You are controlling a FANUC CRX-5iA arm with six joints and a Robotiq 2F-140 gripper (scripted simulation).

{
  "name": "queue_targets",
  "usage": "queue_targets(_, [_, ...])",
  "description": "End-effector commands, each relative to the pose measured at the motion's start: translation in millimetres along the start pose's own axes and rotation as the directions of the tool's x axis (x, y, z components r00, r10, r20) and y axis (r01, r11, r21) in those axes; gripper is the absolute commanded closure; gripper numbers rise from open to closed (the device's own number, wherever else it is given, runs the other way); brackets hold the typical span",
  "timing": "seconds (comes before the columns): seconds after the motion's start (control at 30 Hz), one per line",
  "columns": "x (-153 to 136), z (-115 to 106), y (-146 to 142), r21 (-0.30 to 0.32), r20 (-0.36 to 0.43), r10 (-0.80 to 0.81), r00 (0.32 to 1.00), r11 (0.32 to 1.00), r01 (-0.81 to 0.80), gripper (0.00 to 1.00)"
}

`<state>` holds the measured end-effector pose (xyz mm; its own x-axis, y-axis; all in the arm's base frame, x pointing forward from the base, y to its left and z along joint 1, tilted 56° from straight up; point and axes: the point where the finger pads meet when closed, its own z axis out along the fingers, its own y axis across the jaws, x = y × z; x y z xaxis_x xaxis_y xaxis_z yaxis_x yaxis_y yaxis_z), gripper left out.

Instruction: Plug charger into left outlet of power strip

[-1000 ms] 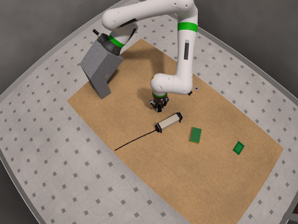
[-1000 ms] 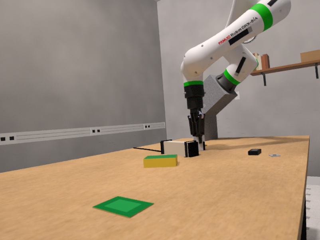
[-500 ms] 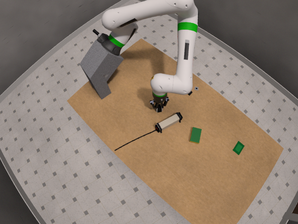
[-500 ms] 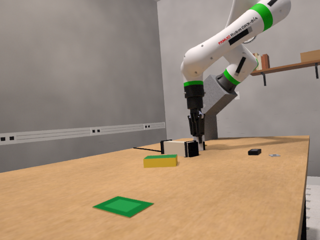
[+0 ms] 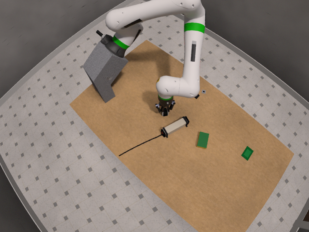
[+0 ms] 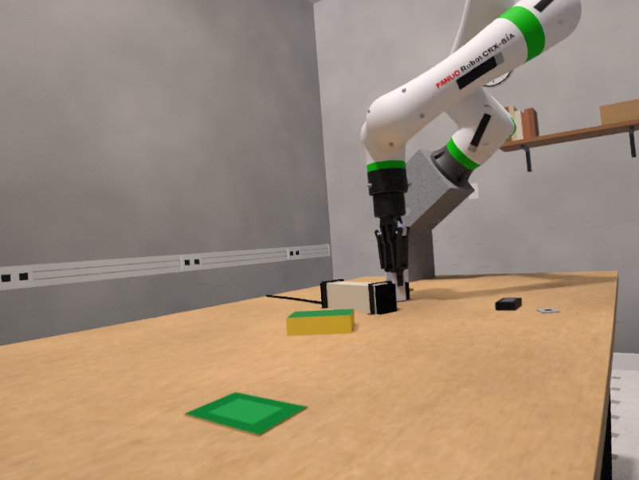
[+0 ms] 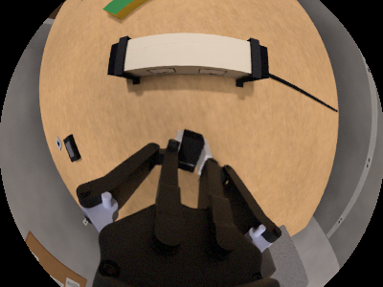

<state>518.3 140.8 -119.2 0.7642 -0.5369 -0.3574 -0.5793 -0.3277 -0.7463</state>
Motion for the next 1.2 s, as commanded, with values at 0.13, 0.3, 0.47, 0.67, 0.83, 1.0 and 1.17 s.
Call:
queue_targets(0.13, [1,-8,0,0.000,-0.001,0.000,1.000,1.000,0.000,0.90])
queue_targets(0.3, [1,-16,0,0.000,-0.001,0.000,1.000,1.000,0.000,0.90])
queue_targets(0.47, [1,-22,0,0.000,-0.001,0.000,1.000,1.000,0.000,0.90])
queue_targets(0.67, [1,-32,0,0.000,-0.001,0.000,1.000,1.000,0.000,0.90])
queue_targets(0.83, [1,-39,0,0.000,-0.001,0.000,1.000,1.000,0.000,0.90])
queue_targets(1.0, [1,-41,0,0.000,-0.001,0.000,1.000,1.000,0.000,0.90])
queue_targets(1.17, [1,-43,0,0.000,-0.001,0.000,1.000,1.000,0.000,0.90])
